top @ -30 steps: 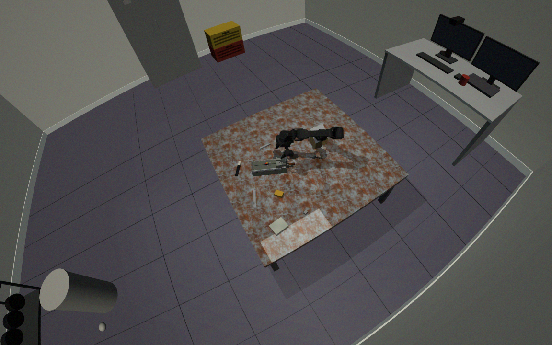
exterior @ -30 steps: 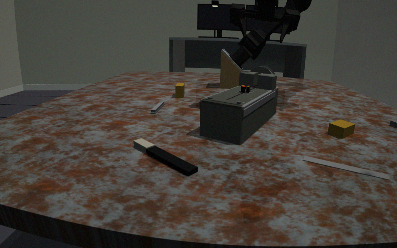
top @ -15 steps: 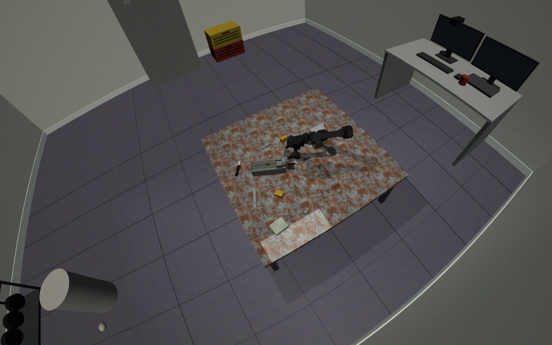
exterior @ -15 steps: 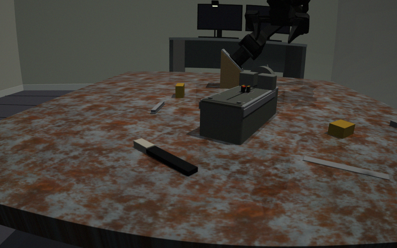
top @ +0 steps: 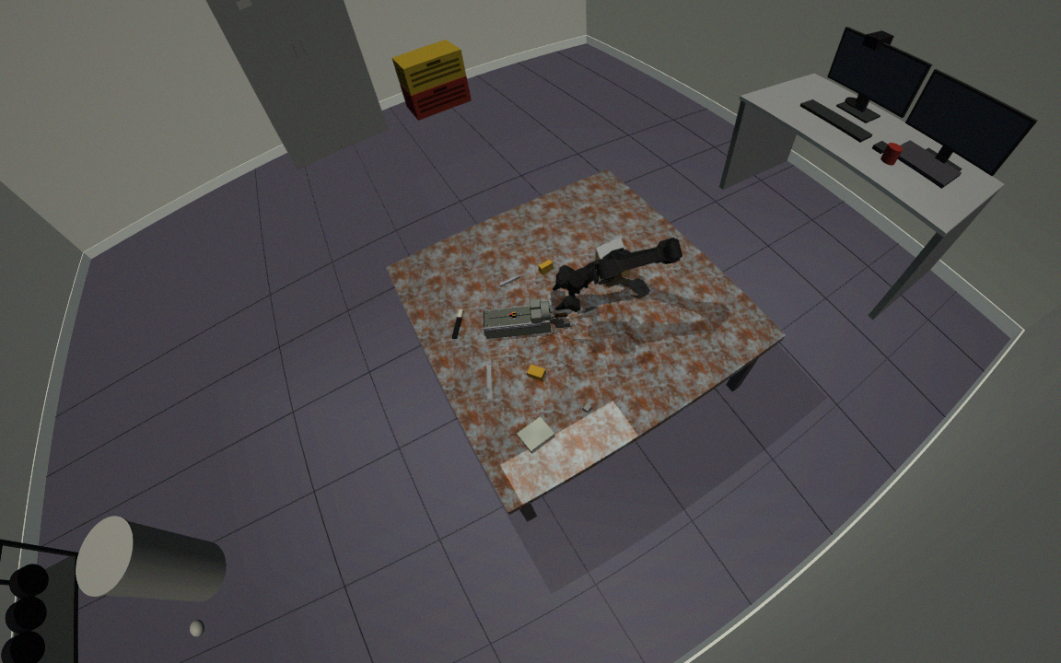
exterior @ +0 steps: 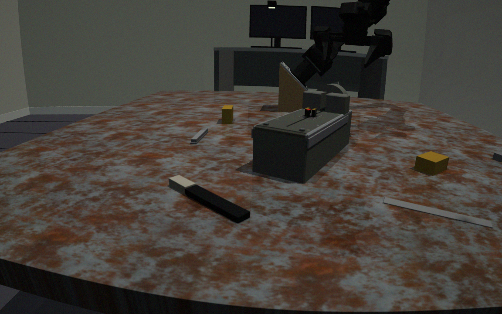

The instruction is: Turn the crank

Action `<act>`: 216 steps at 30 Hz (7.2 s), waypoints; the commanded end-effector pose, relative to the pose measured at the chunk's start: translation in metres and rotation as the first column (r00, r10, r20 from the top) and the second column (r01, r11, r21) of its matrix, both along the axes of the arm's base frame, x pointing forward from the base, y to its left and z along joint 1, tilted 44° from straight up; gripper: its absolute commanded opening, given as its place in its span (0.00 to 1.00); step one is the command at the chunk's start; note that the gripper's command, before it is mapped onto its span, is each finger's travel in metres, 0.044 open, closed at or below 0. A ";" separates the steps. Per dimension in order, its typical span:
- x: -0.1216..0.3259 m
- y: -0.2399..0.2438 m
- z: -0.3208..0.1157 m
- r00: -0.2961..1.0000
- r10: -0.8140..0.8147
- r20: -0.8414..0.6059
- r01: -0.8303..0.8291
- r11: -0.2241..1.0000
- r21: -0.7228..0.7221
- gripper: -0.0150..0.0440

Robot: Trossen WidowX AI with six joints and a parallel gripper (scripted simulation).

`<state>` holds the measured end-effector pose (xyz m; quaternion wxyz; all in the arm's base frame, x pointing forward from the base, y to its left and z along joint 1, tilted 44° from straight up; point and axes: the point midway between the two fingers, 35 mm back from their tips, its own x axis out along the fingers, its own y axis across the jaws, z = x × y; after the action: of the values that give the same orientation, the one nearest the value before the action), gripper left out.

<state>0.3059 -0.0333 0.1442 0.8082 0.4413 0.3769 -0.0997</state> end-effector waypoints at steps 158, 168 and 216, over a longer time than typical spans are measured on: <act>0.018 0.089 -0.066 1.000 -0.008 0.000 0.008 1.000 0.011 0.25; 0.016 0.079 -0.056 1.000 -0.008 0.000 0.008 1.000 0.010 0.25; -0.008 0.039 -0.069 1.000 -0.008 -0.001 0.008 1.000 0.007 0.25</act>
<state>0.3022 0.0105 0.0811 0.8080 0.4476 0.3724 -0.0902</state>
